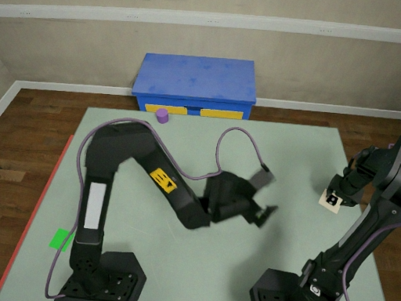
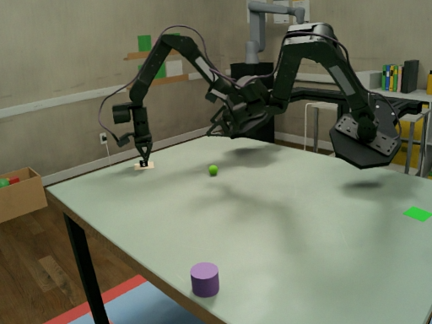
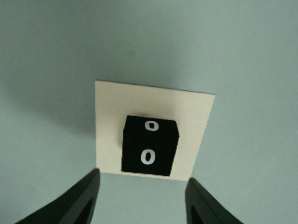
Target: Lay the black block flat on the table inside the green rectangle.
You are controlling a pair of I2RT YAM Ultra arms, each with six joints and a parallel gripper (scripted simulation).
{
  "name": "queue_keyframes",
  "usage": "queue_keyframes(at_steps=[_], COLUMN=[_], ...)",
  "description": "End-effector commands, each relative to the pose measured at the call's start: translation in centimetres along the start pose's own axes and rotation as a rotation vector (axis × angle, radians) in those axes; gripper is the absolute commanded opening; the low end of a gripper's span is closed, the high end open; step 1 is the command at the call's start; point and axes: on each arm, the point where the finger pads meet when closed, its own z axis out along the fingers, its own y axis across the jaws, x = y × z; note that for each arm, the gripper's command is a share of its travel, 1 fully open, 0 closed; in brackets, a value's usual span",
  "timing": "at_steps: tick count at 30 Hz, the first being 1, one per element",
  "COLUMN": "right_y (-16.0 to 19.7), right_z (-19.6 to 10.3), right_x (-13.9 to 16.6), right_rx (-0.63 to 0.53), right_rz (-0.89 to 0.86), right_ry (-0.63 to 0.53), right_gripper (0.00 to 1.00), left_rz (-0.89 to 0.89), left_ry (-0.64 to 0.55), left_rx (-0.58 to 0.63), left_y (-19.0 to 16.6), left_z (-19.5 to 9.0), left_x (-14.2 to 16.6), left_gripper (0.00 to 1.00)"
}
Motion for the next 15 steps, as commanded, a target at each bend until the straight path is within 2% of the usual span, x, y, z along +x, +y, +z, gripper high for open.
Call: queue_keyframes(at_steps=[1, 3, 8, 15], right_y=[-0.1, -0.1, -0.1, -0.1], right_z=[-1.0, -1.0, -1.0, -1.0], right_x=[-1.5, -1.5, -1.5, -1.5], right_rx=[0.000, 0.000, 0.000, 0.000], right_rz=[0.000, 0.000, 0.000, 0.000], right_ry=[-0.042, -0.042, -0.042, -0.042], right_gripper=[0.55, 0.55, 0.55, 0.55], left_rz=[0.118, 0.118, 0.149, 0.148], left_ry=[-0.150, -0.150, -0.141, -0.135], left_rx=[0.072, 0.072, 0.122, 0.115], left_y=[-4.3, -4.3, -7.1, -7.1], left_z=[0.9, 0.9, 0.8, 0.8], left_x=[-2.9, -2.9, -1.9, -1.8], left_gripper=[1.00, 1.00, 1.00, 1.00])
